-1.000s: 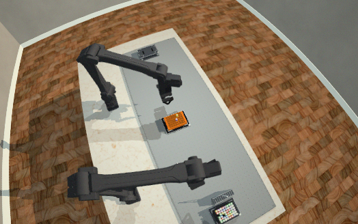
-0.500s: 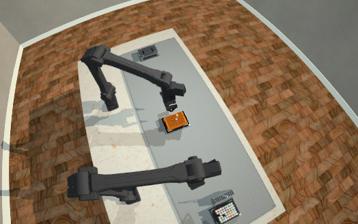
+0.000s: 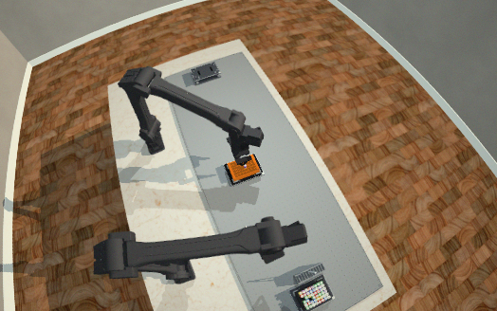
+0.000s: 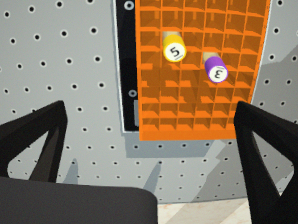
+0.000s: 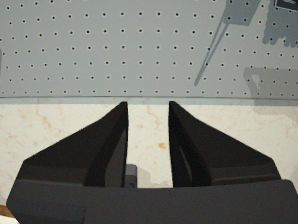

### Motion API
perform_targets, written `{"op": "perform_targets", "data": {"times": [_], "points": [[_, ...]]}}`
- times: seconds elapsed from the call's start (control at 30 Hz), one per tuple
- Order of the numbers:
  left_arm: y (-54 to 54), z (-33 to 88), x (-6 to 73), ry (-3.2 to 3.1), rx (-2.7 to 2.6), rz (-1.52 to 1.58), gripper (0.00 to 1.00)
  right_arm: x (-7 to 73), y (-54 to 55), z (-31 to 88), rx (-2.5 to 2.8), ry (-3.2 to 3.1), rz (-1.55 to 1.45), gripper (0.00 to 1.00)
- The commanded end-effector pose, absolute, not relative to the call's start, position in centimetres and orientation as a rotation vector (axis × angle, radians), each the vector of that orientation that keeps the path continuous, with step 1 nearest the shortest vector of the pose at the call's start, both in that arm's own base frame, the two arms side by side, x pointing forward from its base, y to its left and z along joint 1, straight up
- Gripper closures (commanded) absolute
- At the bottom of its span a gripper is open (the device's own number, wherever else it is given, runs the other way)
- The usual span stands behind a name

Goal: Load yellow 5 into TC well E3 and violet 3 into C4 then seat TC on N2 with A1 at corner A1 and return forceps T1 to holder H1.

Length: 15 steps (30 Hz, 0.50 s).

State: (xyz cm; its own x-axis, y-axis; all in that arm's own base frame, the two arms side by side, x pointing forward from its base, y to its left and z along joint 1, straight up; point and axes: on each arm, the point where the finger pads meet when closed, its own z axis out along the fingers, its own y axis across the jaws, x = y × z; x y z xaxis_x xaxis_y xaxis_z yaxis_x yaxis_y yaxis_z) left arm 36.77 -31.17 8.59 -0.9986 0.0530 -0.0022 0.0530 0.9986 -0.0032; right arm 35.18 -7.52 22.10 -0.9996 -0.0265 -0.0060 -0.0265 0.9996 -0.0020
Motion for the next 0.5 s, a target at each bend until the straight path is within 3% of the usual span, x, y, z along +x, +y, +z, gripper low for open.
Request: {"op": "perform_targets", "data": {"times": [0.0, 0.47], "points": [[-34.5, 9.4, 38.4, 3.098, 0.072, -0.054, 0.0, 36.0, -7.8, 23.3, -0.019, 3.106, -0.012, 0.76], [-36.0, 9.9, 38.8, 3.086, 0.054, -0.072, 0.0, 36.0, -7.8, 23.3, -0.019, 3.106, -0.012, 0.76]]}}
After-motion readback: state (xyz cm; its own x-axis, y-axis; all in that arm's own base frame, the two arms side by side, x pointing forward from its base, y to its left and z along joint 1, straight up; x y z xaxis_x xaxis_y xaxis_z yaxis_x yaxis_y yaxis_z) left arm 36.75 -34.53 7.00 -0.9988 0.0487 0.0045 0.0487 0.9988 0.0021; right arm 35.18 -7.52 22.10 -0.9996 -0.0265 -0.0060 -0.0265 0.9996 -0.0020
